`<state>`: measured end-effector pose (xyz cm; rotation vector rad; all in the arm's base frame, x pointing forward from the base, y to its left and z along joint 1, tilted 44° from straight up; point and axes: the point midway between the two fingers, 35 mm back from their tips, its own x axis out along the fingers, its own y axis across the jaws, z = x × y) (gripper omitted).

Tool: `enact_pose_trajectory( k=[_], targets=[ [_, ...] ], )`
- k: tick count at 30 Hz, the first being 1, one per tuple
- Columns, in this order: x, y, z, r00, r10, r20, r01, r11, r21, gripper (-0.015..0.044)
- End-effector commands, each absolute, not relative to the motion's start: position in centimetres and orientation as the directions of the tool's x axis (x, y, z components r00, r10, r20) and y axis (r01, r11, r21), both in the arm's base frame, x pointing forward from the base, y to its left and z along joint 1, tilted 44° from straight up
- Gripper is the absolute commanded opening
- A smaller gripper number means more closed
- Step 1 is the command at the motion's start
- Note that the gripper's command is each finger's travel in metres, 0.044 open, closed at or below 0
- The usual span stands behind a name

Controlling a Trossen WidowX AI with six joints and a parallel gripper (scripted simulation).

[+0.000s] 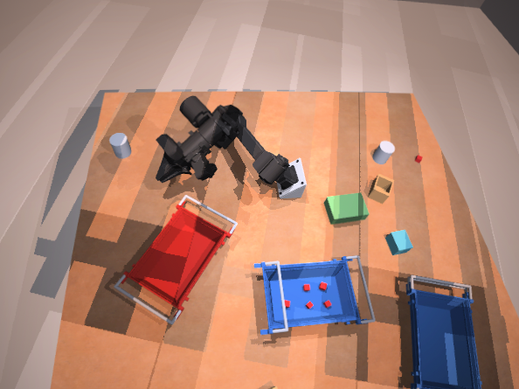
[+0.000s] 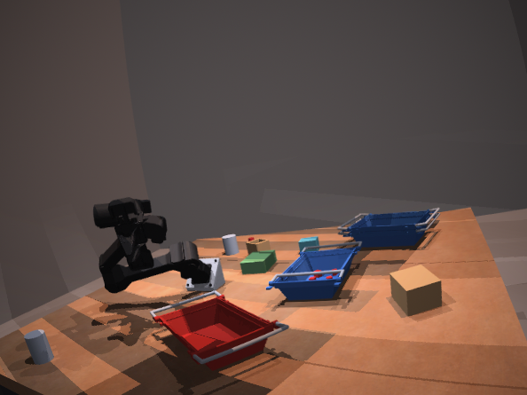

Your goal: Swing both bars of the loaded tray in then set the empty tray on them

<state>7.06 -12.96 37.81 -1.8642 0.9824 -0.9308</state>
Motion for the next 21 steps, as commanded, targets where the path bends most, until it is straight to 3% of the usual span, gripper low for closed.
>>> enact_pose_trajectory(
  k=[1, 12, 21],
  targets=[
    [10.8, -11.4, 39.7, 0.501, -0.834, 0.233, -0.219, -0.382, -0.898, 0.0081],
    [25.5, -4.2, 40.2, 0.760, -0.644, 0.084, -0.102, -0.246, -0.964, 0.0081],
    [34.9, 1.7, 35.0, 0.831, -0.530, -0.168, -0.181, 0.028, -0.983, 0.0081]
  ],
)
